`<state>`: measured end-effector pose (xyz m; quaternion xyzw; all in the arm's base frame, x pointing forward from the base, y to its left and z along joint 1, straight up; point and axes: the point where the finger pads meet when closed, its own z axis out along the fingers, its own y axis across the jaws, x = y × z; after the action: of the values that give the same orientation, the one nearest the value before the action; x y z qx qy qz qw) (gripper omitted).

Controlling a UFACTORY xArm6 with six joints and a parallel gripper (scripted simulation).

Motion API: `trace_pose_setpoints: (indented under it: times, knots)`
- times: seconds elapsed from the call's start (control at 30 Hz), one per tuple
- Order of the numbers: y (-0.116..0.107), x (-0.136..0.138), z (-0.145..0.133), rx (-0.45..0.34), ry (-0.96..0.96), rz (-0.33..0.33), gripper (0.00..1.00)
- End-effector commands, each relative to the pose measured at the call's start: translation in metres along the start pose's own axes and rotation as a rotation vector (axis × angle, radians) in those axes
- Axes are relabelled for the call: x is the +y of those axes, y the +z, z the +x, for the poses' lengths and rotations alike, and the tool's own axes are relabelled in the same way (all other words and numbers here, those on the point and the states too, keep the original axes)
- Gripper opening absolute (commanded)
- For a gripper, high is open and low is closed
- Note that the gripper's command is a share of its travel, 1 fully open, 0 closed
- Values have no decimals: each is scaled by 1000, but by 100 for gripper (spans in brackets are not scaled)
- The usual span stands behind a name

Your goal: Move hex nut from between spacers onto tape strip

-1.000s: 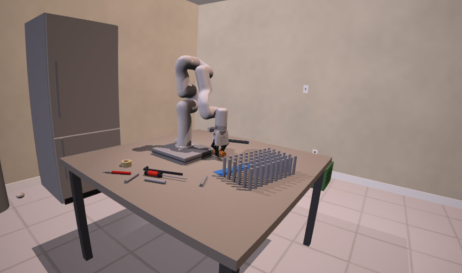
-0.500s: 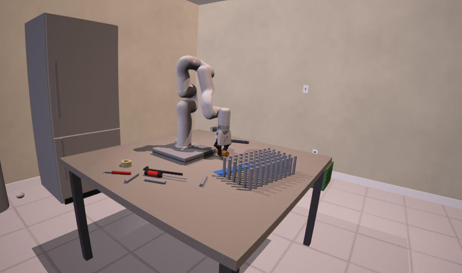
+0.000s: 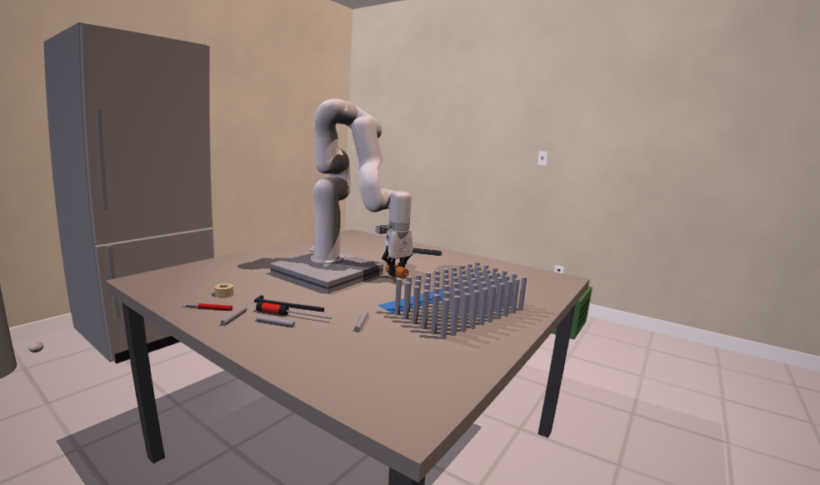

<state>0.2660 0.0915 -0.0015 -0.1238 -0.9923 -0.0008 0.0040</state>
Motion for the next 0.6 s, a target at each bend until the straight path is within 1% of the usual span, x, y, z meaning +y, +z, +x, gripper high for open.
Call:
trace_pose_setpoints:
  times: [0.0,0.57]
  knots:
    - [-1,1,-1,-3,0,-2,0]
    - [5,1,-1,-3,0,-2,0]
